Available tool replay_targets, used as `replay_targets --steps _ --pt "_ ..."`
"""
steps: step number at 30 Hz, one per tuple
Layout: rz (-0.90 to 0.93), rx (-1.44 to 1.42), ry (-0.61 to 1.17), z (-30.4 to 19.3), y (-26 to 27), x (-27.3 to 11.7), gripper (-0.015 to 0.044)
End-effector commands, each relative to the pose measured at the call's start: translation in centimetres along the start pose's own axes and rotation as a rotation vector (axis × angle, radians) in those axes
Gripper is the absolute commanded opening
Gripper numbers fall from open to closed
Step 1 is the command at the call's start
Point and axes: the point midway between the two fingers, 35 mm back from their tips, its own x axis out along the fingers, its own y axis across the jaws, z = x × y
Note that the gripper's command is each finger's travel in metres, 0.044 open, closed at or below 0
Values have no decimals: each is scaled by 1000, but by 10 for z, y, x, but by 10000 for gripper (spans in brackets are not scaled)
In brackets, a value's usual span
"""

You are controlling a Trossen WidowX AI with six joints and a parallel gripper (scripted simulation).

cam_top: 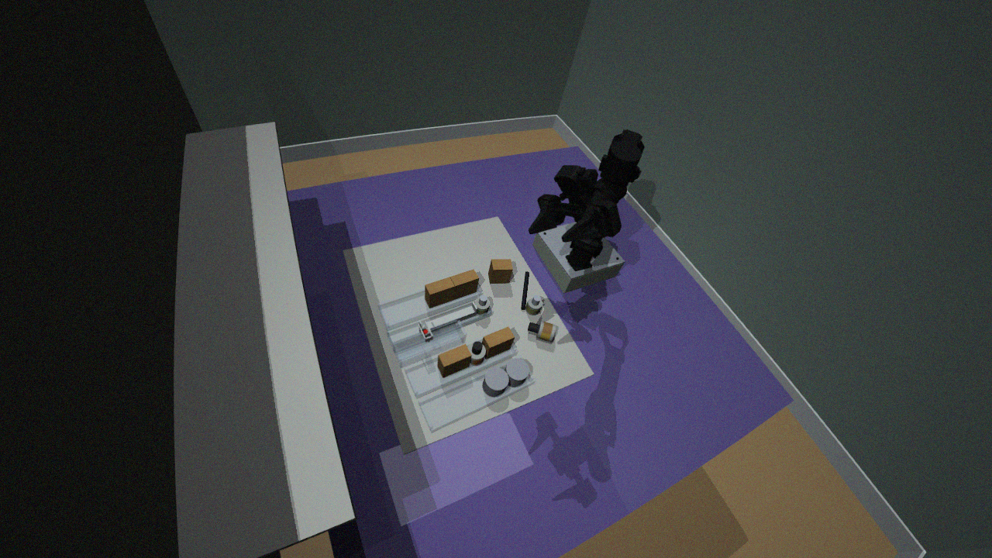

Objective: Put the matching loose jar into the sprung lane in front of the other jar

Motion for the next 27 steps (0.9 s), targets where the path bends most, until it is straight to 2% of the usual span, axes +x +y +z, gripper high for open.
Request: replay_targets --steps 1,6,10,13,19,27 --pt "-118 -121 200 -56 -39 21 440" --pt "-264 -226 463 -120 -95 27 440" --pt "-379 -281 692 -167 -142 14 440" --pt "-461 -301 869 -198 -175 -4 440" --pt "-606 -286 1224 -244 -229 -68 440" --pt "-620 -279 1263 -250 -230 -71 440"
